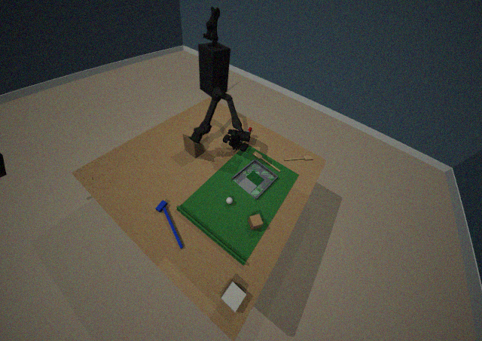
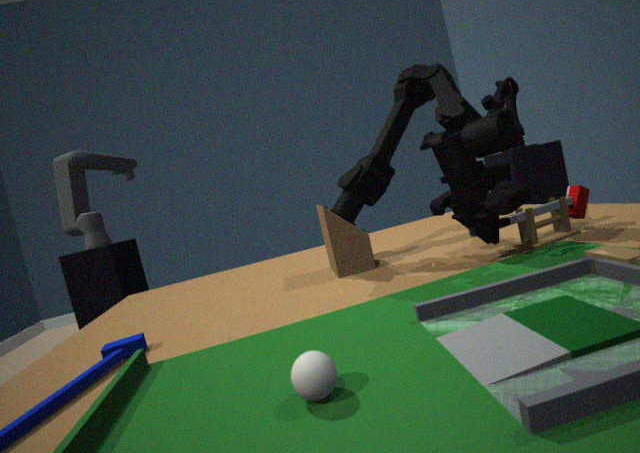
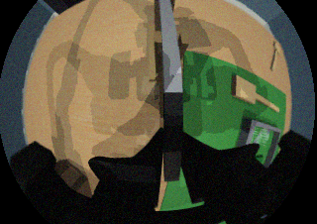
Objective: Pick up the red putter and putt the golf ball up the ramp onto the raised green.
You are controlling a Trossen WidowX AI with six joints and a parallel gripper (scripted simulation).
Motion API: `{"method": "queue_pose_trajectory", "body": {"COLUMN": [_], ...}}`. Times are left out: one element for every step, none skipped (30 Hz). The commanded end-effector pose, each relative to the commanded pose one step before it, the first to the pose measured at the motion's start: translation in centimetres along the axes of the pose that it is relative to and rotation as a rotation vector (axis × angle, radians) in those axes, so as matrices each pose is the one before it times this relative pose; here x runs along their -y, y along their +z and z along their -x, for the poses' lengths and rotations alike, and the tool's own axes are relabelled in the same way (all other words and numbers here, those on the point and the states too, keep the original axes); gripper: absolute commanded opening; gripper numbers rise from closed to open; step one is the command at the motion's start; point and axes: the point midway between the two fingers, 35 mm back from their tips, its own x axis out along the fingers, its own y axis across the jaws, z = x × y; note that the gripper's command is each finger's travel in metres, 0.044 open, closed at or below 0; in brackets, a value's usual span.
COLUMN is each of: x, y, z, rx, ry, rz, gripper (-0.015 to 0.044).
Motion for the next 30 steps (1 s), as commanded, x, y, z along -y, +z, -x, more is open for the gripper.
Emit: {"method": "queue_pose_trajectory", "body": {"x": [0.043,0.014,0.026,0.037,0.047,0.054,0.057,0.052,0.044,0.036,0.028,0.021,0.013,0.006,-0.001,-0.008,-0.015,-0.021,-0.027,-0.033,-0.038,-0.044,-0.049,-0.053,-0.057,-0.061,-0.054,-0.034,-0.011,0.0], "y": [0.026,-0.001,-0.001,-0.001,0.002,0.007,0.014,0.023,0.032,0.04,0.049,0.058,0.067,0.077,0.086,0.096,0.106,0.116,0.126,0.136,0.146,0.157,0.167,0.178,0.189,0.199,0.173,0.108,0.037,0.0], "z": [0.021,0.061,0.117,0.176,0.236,0.3,0.358,0.385,0.392,0.395,0.398,0.401,0.404,0.407,0.409,0.411,0.413,0.414,0.415,0.416,0.417,0.417,0.418,0.417,0.417,0.417,0.345,0.208,0.069,0.0], "rx": [-0.00003,-0.00061,-0.00115,-0.00165,-0.0021,-0.00247,-0.00267,-0.00256,-0.00227,-0.00196,-0.00165,-0.00134,-0.00104,-0.00073,-0.00043,-0.00013,0.00017,0.00046,0.00075,0.00104,0.00132,0.0016,0.00188,0.00215,0.00242,0.00268,0.00241,0.00154,0.00053,0.0], "ry": [-0.00133,0.00008,0.00016,0.00025,0.00035,0.00046,0.00056,0.00061,0.00061,0.00061,0.00059,0.00056,0.00053,0.00048,0.00042,0.00036,0.00028,0.0002,0.0001,0.0,-0.00011,-0.00024,-0.00037,-0.00051,-0.00065,-0.00081,-0.0008,-0.00054,-0.00019,0.0], "rz": [0.0034,0.0,0.0001,0.0001,0.0001,0.0001,0.0001,0.0,0.0,-0.0001,-0.0001,-0.0001,-0.0002,-0.0002,-0.0002,-0.0003,-0.0003,-0.0003,-0.0003,-0.0003,-0.0003,-0.0004,-0.0004,-0.0004,-0.0004,-0.0003,-0.0003,-0.0002,-0.0001,0.0], "gripper": [0.0,0.0,0.0,0.0,0.0,0.0,0.0,0.0,0.0,0.0,0.0,0.0,0.0,0.0,0.0,0.0,0.0,0.0,0.0,0.0,0.0,0.0,0.0,0.0,0.0,0.0,0.0,0.0,0.0,0.0]}}
